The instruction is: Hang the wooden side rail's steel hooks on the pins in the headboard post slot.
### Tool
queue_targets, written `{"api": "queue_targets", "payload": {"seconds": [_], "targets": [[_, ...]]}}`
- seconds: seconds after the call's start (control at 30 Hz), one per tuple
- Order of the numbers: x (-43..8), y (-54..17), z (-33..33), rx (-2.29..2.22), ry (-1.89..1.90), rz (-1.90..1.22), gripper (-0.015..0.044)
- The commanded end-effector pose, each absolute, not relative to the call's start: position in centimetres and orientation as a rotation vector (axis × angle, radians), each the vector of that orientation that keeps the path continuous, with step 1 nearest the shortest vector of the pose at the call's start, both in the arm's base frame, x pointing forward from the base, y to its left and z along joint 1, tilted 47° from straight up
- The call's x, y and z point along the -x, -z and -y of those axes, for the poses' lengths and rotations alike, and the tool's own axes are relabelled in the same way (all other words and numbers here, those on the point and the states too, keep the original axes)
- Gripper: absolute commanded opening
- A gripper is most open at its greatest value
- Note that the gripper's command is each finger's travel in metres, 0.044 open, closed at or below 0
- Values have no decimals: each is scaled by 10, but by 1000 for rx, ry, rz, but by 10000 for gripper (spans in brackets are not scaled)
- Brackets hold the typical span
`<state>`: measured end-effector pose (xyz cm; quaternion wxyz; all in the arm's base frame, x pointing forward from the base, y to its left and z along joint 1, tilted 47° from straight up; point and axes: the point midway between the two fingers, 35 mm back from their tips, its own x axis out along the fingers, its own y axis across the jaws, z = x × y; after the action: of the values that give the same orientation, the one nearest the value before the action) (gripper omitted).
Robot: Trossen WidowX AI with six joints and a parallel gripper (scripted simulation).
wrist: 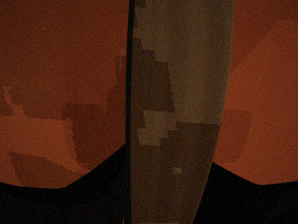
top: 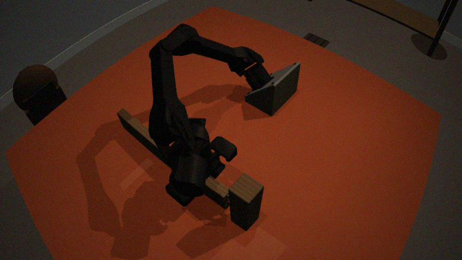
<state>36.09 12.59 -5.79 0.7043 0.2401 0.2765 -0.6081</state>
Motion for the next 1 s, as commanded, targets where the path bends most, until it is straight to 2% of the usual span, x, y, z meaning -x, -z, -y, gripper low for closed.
{"api": "queue_targets", "payload": {"seconds": [0.0,0.97], "targets": [[-360,56,-131,-545,1345,-613,0],[-360,52,-134,-545,1345,-614,0]]}}
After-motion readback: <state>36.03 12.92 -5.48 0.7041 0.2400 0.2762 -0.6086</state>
